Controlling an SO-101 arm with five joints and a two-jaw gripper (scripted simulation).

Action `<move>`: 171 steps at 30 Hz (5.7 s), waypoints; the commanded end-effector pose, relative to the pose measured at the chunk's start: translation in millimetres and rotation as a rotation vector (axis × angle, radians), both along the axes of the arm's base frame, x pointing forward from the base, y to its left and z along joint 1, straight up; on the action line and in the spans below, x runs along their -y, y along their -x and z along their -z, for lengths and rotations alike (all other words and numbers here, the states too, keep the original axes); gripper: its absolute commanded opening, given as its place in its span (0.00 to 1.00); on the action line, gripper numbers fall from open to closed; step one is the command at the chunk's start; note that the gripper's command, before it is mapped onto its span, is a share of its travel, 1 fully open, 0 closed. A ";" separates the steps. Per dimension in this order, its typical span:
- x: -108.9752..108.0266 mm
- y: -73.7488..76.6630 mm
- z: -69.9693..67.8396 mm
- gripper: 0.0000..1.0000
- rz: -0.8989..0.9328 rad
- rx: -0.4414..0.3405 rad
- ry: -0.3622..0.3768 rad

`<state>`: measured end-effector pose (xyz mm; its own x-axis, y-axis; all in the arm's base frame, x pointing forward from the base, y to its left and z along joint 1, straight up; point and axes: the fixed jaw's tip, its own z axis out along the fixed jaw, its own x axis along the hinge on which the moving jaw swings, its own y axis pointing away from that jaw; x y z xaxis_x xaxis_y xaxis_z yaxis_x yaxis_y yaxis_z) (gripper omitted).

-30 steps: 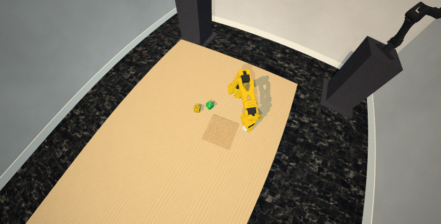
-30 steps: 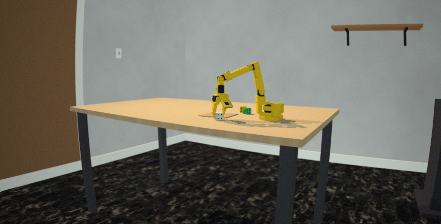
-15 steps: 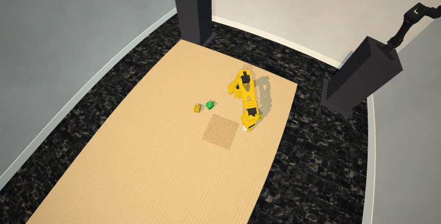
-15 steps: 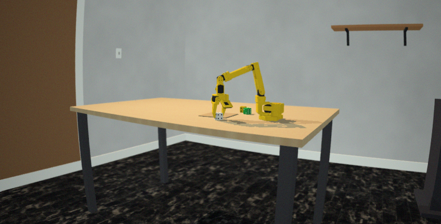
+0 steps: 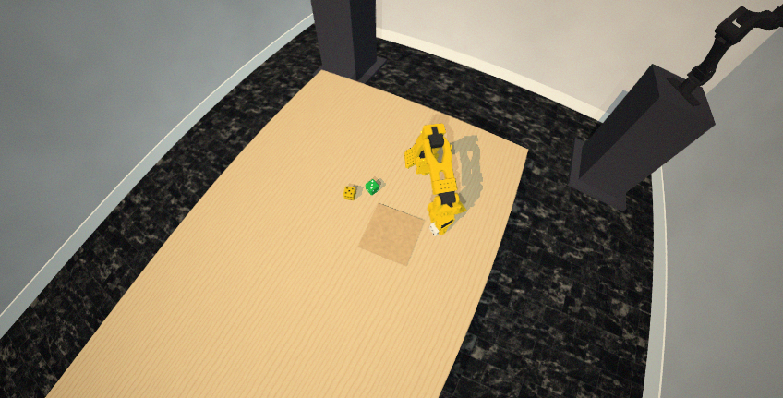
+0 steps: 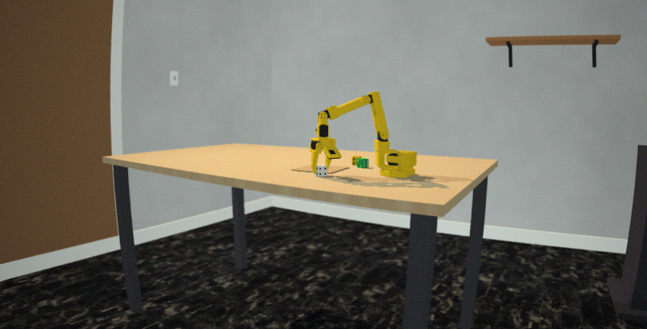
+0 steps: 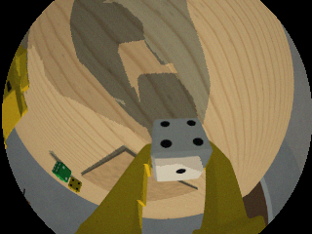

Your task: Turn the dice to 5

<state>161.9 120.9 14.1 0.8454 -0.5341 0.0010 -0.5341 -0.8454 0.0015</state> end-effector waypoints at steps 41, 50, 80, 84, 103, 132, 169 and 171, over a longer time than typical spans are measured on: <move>-3.8 -2.0 -55.5 0.00 0.001 0.022 -0.019; -3.8 -2.0 -55.5 0.00 0.001 0.022 -0.019; -5.4 -0.1 -55.5 0.00 0.316 0.020 -0.023; -5.5 0.0 -55.5 0.00 0.334 0.020 -0.023; -2.4 35.6 -54.2 0.00 0.225 0.018 -0.024; 8.0 69.2 -45.3 0.00 0.114 0.017 -0.025; 8.5 69.8 -38.9 0.00 0.134 0.025 -0.036; 8.5 69.8 -38.7 0.00 0.134 0.025 -0.036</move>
<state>90.6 108.5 49.7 0.7682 -0.6402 0.0015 -0.6402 -0.7682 -0.0034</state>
